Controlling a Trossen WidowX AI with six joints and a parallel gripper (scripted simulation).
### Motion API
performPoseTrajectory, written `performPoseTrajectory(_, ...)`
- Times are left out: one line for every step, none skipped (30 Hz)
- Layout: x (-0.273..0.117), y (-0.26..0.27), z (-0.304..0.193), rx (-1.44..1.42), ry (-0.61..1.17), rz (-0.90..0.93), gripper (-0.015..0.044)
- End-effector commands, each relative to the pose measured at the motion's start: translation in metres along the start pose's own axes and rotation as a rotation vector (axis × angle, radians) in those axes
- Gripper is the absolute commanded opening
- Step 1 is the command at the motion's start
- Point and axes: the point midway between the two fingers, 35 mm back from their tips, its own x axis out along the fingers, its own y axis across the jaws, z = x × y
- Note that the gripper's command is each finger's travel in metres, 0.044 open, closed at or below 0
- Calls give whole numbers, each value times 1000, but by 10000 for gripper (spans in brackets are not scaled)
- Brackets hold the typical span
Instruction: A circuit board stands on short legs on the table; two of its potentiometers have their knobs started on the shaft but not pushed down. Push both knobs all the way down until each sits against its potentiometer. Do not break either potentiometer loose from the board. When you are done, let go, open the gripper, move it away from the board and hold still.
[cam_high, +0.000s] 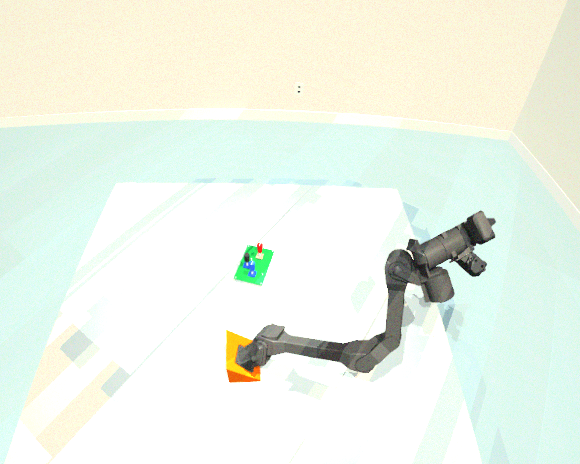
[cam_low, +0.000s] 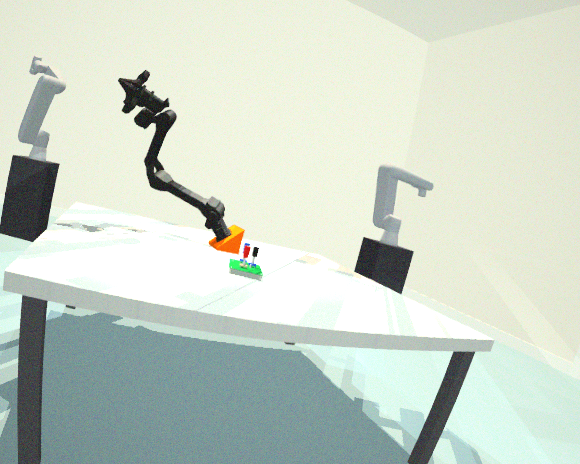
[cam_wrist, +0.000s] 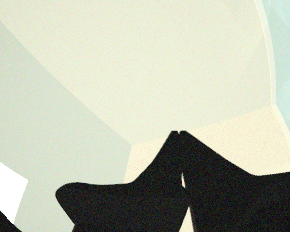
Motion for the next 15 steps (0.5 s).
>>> performPoseTrajectory(-3,4,-8,-12,4,26,0)
performPoseTrajectory(-3,5,-15,-23,22,31,0)
performPoseTrajectory(-4,6,-22,-34,40,35,0)
performPoseTrajectory(-5,8,-31,-47,63,40,0)
performPoseTrajectory(-7,9,-42,-64,91,46,0)
performPoseTrajectory(-8,11,-52,-81,119,52,0)
performPoseTrajectory(-10,12,-63,-98,148,57,0)
performPoseTrajectory(-12,13,-74,-115,176,63,0)
performPoseTrajectory(-14,13,-84,-133,204,67,0)
performPoseTrajectory(-16,14,-95,-150,233,72,0)
performPoseTrajectory(-19,14,-106,-167,261,76,0)
performPoseTrajectory(-22,13,-116,-186,288,80,0)
performPoseTrajectory(-25,13,-126,-204,316,83,0)
performPoseTrajectory(-28,12,-136,-223,343,86,0)
performPoseTrajectory(-31,11,-146,-242,371,88,0)
